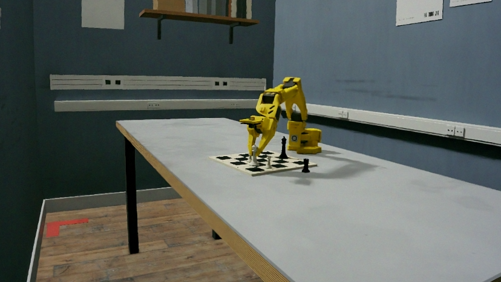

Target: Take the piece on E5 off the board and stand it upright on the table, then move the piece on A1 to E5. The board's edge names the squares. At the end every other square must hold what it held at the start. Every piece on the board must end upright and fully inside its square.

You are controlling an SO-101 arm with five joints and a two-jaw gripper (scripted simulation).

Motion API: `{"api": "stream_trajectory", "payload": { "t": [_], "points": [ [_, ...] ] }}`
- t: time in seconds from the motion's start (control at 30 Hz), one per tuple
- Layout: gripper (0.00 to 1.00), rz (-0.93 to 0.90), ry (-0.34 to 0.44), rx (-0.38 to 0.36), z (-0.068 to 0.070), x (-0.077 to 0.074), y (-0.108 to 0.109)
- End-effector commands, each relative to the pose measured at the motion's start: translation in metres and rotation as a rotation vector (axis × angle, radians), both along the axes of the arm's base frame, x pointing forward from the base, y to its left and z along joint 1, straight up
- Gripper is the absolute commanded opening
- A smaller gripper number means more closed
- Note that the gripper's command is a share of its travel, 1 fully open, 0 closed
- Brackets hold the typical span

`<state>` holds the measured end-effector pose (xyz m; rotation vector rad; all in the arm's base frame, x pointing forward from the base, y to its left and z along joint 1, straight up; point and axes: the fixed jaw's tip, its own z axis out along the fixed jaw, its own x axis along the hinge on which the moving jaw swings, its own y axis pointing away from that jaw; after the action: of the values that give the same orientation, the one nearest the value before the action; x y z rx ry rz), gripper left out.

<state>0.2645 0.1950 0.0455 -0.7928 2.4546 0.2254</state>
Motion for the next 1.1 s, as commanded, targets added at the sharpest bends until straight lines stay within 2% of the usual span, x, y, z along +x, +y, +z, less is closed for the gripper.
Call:
{"api": "stream_trajectory", "payload": {
  "t": [0.0, 0.47, 0.7, 1.07],
  "points": [
    [0.0, 0.006, 0.018, -0.009, -0.007, -0.004, 0.001],
    [0.0, 0.006, 0.018, -0.009, -0.008, -0.008, -0.002],
    [0.0, 0.006, 0.018, -0.009, 0.001, -0.006, 0.0],
    [0.0, 0.006, 0.018, -0.009, 0.004, -0.004, 0.001]
  ]
}}
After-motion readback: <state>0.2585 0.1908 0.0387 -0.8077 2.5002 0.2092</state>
